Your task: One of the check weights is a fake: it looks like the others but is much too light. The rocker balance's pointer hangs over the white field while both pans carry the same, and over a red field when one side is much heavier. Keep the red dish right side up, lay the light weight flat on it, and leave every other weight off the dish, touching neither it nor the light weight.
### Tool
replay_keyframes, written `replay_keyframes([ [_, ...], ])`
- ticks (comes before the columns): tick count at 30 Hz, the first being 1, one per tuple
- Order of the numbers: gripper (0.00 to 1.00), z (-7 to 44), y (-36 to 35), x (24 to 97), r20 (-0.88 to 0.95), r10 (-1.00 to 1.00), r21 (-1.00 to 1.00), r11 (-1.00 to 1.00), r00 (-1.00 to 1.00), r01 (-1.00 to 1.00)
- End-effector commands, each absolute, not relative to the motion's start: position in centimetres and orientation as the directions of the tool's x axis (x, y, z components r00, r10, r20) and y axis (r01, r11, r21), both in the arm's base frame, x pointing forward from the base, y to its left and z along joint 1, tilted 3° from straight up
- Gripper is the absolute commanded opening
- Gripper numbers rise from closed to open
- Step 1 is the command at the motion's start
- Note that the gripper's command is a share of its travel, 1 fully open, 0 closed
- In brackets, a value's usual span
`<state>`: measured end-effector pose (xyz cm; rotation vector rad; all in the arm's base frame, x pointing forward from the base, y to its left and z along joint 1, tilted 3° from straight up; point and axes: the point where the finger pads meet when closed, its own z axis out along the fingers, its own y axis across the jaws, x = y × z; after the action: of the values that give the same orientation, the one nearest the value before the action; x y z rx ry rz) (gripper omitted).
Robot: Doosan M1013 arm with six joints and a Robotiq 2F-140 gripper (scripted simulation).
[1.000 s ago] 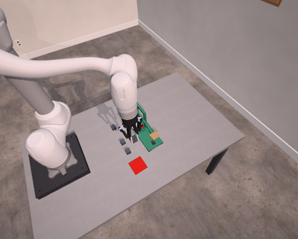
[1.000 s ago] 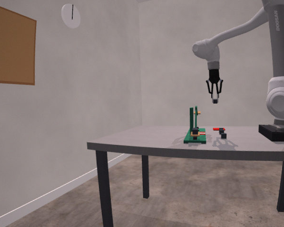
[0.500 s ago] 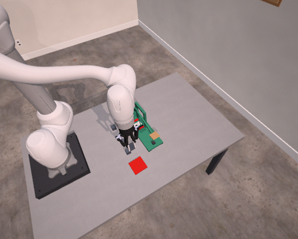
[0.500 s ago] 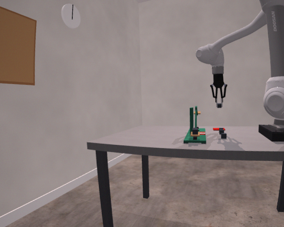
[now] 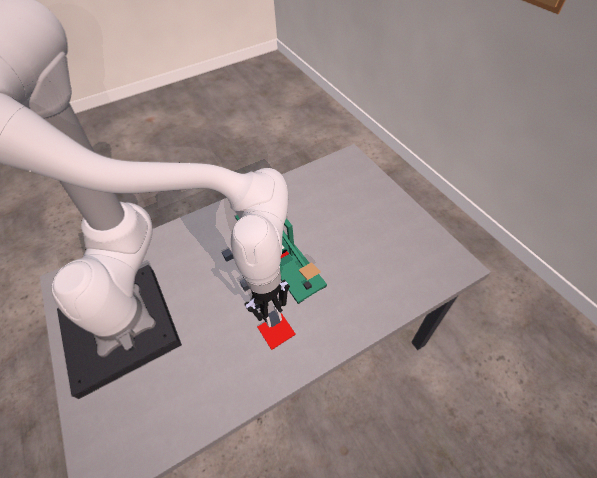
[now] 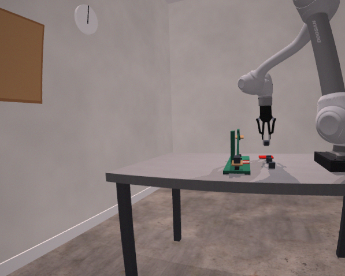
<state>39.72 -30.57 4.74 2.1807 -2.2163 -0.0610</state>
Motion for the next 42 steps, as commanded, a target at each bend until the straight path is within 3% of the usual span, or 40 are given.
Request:
replay_keyframes([
  [1,0.24,4.7,-30.6,39.7,-0.005,-1.0,0.05,0.016,-0.016,-0.999],
  [42,0.24,-2.2,-30.6,39.5,-0.005,-1.0,0.05,0.016,-0.016,-0.999],
])
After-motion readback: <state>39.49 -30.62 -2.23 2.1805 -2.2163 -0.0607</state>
